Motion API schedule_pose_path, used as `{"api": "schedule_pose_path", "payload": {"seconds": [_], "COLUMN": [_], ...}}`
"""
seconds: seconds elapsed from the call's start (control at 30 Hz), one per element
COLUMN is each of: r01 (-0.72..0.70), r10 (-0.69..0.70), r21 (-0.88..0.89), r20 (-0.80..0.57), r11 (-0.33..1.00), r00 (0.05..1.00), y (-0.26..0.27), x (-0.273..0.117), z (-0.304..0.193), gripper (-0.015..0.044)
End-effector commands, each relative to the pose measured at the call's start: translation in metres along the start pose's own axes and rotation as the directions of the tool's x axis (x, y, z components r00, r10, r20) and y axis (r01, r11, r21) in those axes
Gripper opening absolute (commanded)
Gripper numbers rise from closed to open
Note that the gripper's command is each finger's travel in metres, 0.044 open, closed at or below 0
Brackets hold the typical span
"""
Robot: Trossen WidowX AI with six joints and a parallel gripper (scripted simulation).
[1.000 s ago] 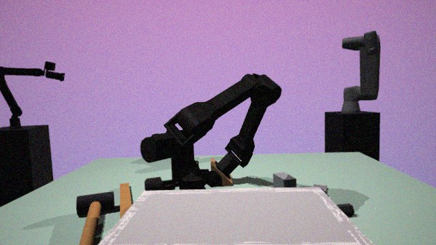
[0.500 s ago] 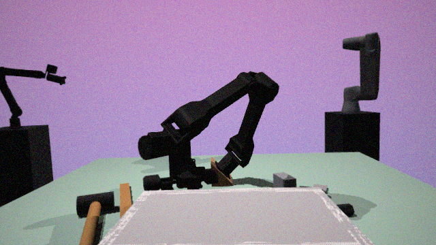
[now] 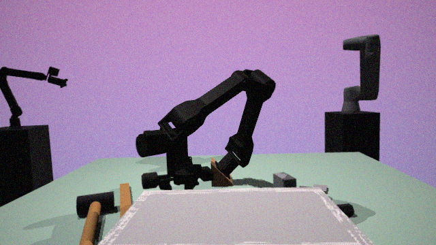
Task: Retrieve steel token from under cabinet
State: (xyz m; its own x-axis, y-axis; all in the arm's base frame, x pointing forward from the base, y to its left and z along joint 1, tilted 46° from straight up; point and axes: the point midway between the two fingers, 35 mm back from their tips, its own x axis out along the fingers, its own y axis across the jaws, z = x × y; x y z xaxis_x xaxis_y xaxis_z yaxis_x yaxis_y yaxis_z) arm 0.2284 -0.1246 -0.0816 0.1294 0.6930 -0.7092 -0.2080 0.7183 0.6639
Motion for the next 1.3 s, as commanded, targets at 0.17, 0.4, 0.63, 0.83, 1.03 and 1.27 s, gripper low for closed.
{"api": "schedule_pose_path", "payload": {"seconds": [0.17, 0.4, 0.63, 0.83, 1.03, 1.27], "r01": [0.0, -0.001, -0.002, -0.002, -0.003, -0.003], "r10": [0.0, 0.001, 0.002, 0.002, 0.002, 0.003], "r21": [-0.004, -0.05, -0.104, -0.149, -0.187, -0.2], "r20": [0.0, -0.001, -0.002, -0.002, -0.003, -0.003], "r11": [1.0, 0.999, 0.995, 0.989, 0.982, 0.98], "r00": [1.0, 1.0, 1.0, 1.0, 1.0, 1.0], "y": [-0.0003, -0.0003, -0.0003, -0.0003, -0.0001, 0.0052], "x": [-0.0006, -0.0015, -0.0021, -0.0027, -0.0031, -0.0033], "z": [-0.0036, -0.0036, -0.0035, -0.0033, -0.003, 0.0005], "gripper": [0.0, 0.0, 0.0, 0.0, 0.0, 0.0]}}
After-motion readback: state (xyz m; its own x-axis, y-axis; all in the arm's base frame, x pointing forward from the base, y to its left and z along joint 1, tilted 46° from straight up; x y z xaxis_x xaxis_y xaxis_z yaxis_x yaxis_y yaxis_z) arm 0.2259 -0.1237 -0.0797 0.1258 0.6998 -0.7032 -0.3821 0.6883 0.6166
